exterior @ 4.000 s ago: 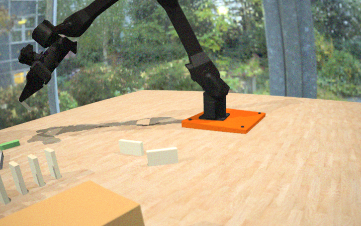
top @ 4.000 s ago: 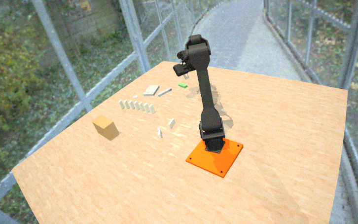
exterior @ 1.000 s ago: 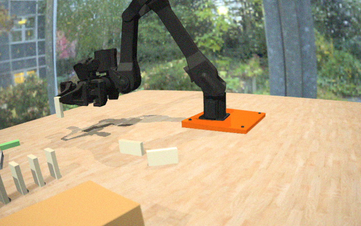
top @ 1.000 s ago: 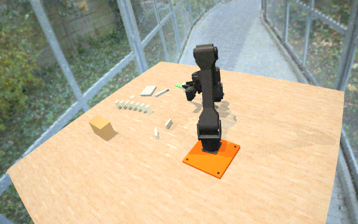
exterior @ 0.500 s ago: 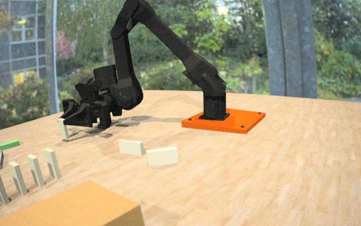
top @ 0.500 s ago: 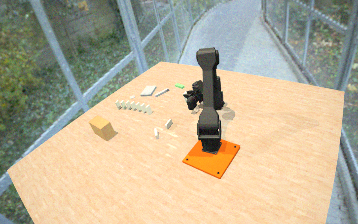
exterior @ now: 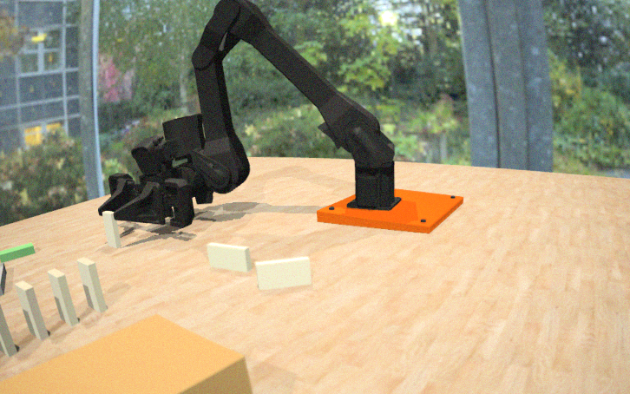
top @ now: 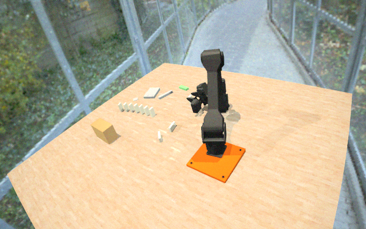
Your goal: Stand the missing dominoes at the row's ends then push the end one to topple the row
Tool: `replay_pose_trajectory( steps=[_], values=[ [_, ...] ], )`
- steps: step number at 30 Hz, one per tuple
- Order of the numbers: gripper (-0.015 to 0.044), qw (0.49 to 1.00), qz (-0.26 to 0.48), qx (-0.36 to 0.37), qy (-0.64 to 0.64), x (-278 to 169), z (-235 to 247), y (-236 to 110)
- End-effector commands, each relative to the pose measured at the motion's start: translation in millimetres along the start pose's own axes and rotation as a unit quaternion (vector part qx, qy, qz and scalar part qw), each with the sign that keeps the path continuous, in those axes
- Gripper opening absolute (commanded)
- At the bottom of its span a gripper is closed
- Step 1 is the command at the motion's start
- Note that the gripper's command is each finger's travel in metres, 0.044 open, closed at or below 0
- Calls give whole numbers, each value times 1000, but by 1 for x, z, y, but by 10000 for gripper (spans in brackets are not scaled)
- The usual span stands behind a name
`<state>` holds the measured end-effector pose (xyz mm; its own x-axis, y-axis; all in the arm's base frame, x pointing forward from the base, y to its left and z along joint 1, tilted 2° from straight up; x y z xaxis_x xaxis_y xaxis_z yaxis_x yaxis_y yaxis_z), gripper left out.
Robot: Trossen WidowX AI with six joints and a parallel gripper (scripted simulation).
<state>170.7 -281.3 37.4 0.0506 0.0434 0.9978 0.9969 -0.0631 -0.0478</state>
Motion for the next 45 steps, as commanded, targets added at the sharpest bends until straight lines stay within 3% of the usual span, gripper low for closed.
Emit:
replay_pose_trajectory(
  steps=[1,7,11,17,22,31,34,45],
  values=[
    [291,1000,-1,-2,-4,0,-1,0],
    [440,1000,-1,-2,-4,0,-1,0],
    [440,1000,-1,-2,-4,6,-2,0],
    [440,1000,0,0,-1,49,-4,-3],
    [440,1000,8,-11,6,50,-12,2],
    [440,976,179,-101,76,55,-78,61],
    [440,956,260,-107,88,60,-82,77],
    [440,902,418,-98,53,91,-76,103]
  ],
)
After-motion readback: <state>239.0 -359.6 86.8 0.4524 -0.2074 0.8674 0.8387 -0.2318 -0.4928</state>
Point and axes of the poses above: the point midway between the two fingers, 35 mm back from their tips, its own y axis out along the fingers, its own z axis across the jaws, x = y × z, the point moved 6 cm from there along -y, back along the fingers, and after that the axes turned 1 degree about -y, right-handed, at the moved point
